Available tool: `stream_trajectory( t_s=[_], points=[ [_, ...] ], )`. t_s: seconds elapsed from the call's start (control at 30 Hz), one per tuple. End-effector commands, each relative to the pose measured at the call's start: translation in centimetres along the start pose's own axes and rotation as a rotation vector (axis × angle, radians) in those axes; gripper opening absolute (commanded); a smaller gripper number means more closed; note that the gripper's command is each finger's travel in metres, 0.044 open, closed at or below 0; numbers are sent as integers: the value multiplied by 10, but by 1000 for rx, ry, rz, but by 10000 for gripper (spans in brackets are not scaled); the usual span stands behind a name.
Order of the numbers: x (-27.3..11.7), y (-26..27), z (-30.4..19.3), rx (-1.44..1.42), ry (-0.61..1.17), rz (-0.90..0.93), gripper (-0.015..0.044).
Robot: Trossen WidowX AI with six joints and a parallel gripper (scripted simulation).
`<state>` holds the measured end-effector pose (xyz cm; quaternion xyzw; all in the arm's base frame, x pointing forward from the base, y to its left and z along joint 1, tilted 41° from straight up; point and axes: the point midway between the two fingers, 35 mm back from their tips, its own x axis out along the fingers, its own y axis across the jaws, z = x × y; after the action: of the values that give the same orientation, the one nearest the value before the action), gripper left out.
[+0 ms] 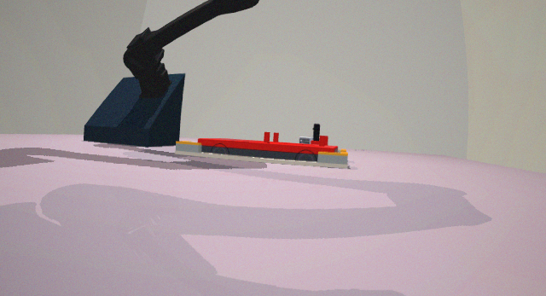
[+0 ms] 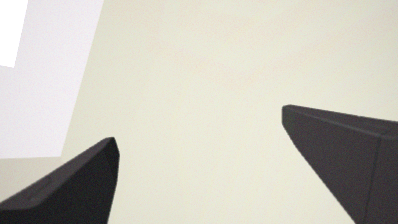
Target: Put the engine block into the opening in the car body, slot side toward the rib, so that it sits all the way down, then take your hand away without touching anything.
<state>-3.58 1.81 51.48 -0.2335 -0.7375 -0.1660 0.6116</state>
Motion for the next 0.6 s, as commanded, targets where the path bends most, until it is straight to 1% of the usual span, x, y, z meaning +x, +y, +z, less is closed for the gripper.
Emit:
stream_trajectory(
  t_s=[0.0, 0.03, 0.27, 0.57],
  points=[
    [0, 0, 0, 0, 0, 0, 426],
    [0, -1, 1, 4, -3, -3, 440],
    [9, -39, 24, 149, -113, -121, 440],
    [9, -105, 40, 348, -242, -317, 440]
  ],
)
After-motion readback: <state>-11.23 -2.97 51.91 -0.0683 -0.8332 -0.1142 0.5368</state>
